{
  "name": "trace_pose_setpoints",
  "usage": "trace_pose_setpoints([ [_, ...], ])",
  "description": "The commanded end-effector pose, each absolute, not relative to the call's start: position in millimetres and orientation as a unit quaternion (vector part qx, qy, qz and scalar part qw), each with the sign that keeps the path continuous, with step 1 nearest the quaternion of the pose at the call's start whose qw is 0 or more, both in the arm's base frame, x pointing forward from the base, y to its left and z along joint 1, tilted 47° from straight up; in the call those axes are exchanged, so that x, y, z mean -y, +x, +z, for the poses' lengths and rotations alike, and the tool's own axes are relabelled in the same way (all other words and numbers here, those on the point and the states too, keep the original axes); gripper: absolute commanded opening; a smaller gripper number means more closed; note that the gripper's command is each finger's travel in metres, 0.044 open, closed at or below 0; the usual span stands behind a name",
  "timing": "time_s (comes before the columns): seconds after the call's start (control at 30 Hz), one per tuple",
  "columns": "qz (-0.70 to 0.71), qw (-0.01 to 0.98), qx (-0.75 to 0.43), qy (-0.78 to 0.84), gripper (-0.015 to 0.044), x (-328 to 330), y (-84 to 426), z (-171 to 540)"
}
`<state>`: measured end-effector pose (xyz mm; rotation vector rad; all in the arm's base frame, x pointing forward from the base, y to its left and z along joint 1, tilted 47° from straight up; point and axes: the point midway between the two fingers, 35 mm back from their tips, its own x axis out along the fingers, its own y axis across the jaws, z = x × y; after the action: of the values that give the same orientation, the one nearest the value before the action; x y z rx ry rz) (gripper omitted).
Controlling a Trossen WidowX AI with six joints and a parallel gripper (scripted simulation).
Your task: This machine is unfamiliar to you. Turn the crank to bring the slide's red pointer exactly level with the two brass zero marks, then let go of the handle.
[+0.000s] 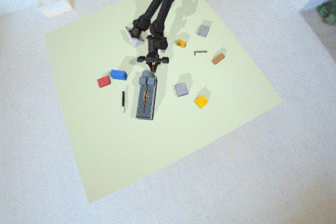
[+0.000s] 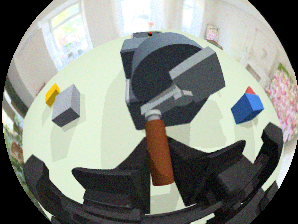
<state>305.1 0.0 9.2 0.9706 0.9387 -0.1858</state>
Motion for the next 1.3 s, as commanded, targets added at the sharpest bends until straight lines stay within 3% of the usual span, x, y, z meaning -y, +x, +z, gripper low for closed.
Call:
trace_pose_setpoints([
  [0.0, -0.087, 0.775, -0.436, 0.449, 0.0000, -0.1, 304.5, 7.6],
  [0.93, -0.086, 0.776, -0.435, 0.449, 0.0000, -0.1, 304.9, 8.8],
  [1.27, -0.086, 0.776, -0.435, 0.449, 0.0262, -0.1, 304.9, 8.8],
])
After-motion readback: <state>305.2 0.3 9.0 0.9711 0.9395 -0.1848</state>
